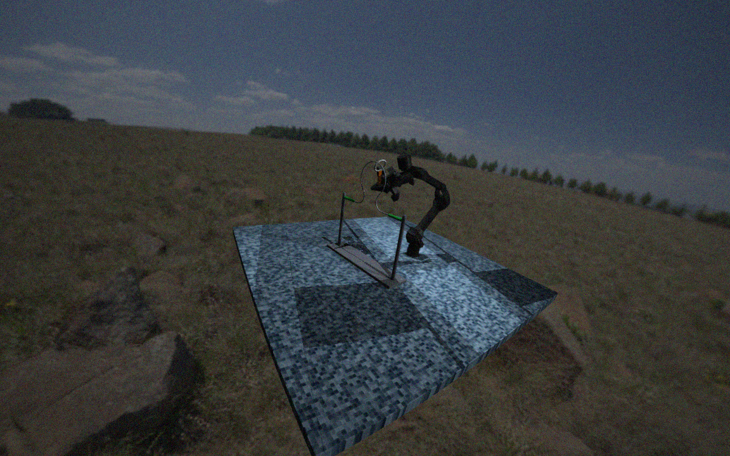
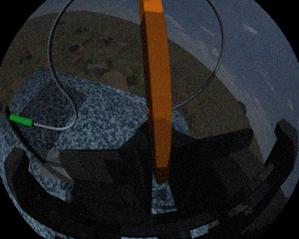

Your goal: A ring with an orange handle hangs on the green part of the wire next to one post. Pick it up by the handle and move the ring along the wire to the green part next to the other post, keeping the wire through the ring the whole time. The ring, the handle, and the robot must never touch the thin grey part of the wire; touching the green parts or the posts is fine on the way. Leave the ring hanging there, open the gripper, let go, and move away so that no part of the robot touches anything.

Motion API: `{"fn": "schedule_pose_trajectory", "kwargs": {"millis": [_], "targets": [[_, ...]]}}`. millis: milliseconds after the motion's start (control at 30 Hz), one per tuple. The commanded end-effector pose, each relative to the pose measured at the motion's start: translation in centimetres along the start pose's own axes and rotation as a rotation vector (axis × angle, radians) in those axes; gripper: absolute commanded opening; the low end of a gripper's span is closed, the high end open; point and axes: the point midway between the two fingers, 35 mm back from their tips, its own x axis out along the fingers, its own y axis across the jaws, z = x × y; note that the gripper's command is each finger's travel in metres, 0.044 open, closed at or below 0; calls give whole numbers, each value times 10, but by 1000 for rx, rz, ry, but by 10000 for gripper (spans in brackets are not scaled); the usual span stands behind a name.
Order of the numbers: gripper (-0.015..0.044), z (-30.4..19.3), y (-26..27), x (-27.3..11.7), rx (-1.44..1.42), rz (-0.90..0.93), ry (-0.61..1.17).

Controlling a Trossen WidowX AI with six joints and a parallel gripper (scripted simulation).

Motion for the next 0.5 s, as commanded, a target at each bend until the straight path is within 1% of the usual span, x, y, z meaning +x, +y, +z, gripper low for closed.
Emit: {"fn": "schedule_pose_trajectory", "kwargs": {"millis": [0,467], "targets": [[-150,1,-4,-2,-51,-38,-13],[-150,2,-10,-2,-205,-127,-33]]}}
